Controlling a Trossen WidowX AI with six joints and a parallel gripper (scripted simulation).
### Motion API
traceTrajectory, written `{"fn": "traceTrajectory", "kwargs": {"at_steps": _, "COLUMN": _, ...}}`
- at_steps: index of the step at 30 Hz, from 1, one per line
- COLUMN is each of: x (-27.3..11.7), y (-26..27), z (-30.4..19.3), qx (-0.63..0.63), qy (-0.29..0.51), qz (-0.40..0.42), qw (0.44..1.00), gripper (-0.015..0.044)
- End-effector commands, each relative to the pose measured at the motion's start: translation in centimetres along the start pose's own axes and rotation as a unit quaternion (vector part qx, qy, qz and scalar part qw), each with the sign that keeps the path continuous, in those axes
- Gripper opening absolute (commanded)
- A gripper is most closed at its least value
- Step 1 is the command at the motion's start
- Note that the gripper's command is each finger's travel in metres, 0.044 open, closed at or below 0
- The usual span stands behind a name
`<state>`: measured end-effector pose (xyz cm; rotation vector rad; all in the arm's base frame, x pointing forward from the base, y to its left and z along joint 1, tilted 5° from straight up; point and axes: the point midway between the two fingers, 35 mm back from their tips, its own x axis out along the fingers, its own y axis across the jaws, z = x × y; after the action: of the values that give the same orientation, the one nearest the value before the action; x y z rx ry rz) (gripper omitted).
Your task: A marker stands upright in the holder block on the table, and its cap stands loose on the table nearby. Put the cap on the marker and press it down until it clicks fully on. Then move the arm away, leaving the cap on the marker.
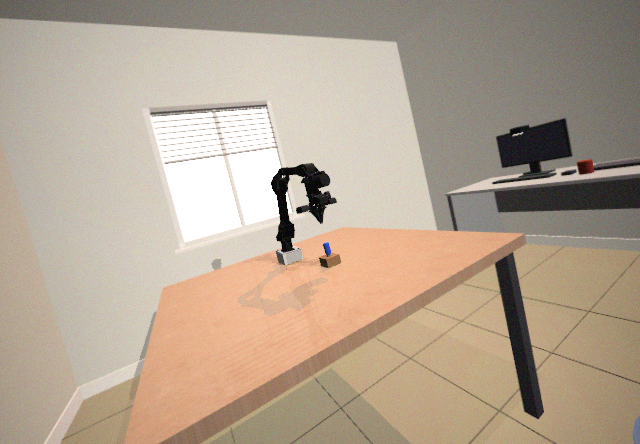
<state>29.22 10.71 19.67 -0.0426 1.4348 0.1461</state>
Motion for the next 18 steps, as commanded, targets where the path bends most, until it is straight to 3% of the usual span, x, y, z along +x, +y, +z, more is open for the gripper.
{"fn": "traceTrajectory", "kwargs": {"at_steps": 1, "x": 0.12, "y": -0.06, "z": -0.23, "qx": -0.001, "qy": 0.012, "qz": -0.002, "qw": 1.000, "gripper": 0.0026}}
{"fn": "traceTrajectory", "kwargs": {"at_steps": 16, "x": 0.12, "y": -0.06, "z": -0.23, "qx": -0.001, "qy": 0.012, "qz": -0.002, "qw": 1.000, "gripper": 0.0420}}
{"fn": "traceTrajectory", "kwargs": {"at_steps": 18, "x": 0.12, "y": -0.06, "z": -0.23, "qx": -0.001, "qy": 0.012, "qz": -0.002, "qw": 1.000, "gripper": 0.0440}}
